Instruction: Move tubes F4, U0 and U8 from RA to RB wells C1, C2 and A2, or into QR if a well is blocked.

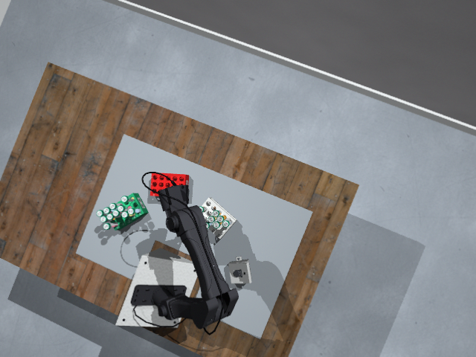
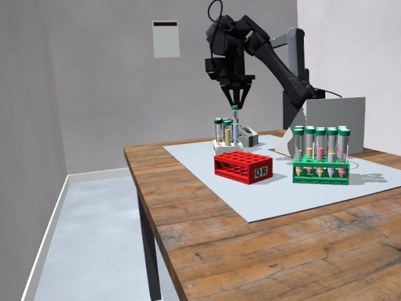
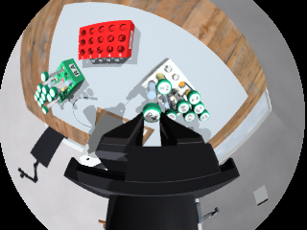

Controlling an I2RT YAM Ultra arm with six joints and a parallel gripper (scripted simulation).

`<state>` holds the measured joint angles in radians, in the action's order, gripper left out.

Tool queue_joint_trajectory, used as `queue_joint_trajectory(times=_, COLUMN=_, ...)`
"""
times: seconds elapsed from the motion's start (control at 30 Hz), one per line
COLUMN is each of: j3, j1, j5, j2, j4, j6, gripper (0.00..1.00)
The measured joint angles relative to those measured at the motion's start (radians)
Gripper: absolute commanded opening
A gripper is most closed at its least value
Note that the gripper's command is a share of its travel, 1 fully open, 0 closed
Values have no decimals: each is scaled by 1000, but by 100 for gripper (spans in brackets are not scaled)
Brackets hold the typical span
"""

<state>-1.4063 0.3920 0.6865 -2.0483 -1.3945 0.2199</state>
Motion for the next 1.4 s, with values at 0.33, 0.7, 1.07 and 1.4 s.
queue_joint_trajectory(times=0.33, j3=-28, j1=12, j5=-8, j2=-2, j4=-37, j6=17, gripper=0)
queue_joint_trajectory(times=0.7, j3=-64, j1=33, j5=-16, j2=-10, j4=-79, j6=38, gripper=0)
queue_joint_trajectory(times=1.07, j3=-36, j1=56, j5=-26, j2=1, j4=-93, j6=64, gripper=0)
queue_joint_trajectory(times=1.4, j3=10, j1=85, j5=-42, j2=24, j4=-92, j6=94, gripper=0)
